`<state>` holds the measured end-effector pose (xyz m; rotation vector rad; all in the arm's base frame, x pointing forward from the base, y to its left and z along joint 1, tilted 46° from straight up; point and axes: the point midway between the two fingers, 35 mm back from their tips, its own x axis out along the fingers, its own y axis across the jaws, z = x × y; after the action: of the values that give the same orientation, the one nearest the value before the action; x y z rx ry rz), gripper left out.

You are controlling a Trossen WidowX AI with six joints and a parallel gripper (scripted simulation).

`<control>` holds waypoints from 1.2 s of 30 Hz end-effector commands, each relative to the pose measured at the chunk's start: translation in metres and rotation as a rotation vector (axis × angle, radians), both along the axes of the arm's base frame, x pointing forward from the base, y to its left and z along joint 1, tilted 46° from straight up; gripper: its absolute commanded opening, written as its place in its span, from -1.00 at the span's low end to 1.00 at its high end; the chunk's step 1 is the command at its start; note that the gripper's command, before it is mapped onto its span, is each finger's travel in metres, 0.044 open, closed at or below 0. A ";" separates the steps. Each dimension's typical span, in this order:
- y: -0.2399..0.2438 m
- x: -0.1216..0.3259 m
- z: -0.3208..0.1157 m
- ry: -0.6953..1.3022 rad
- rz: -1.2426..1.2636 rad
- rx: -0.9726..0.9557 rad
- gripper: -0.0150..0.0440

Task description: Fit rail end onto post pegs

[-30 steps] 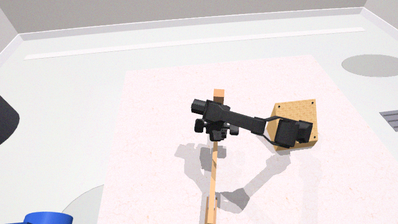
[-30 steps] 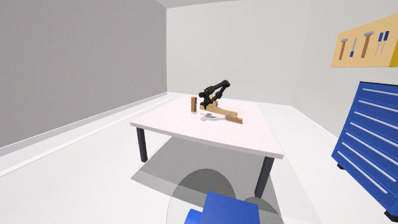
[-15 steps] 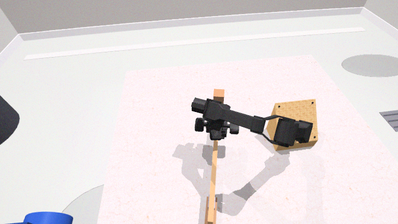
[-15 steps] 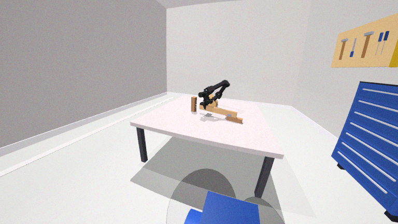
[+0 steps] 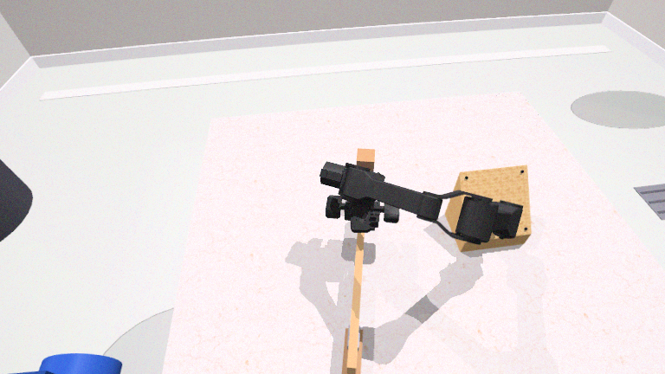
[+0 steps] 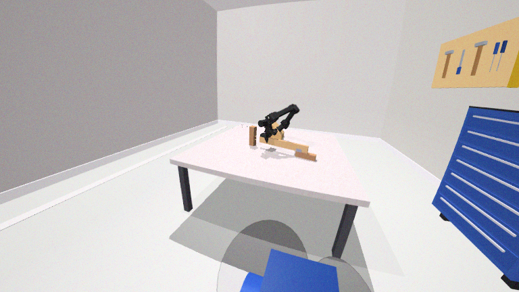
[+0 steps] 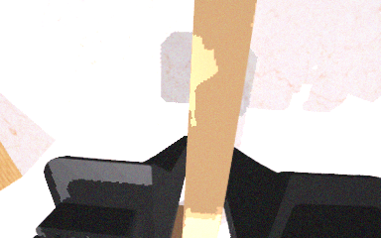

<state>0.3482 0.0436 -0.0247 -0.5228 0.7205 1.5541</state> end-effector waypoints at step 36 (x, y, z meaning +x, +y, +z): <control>-0.011 0.000 -0.008 -0.003 -0.002 -0.001 -0.49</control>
<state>0.3480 0.0347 -0.0325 -0.5251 0.7212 1.5533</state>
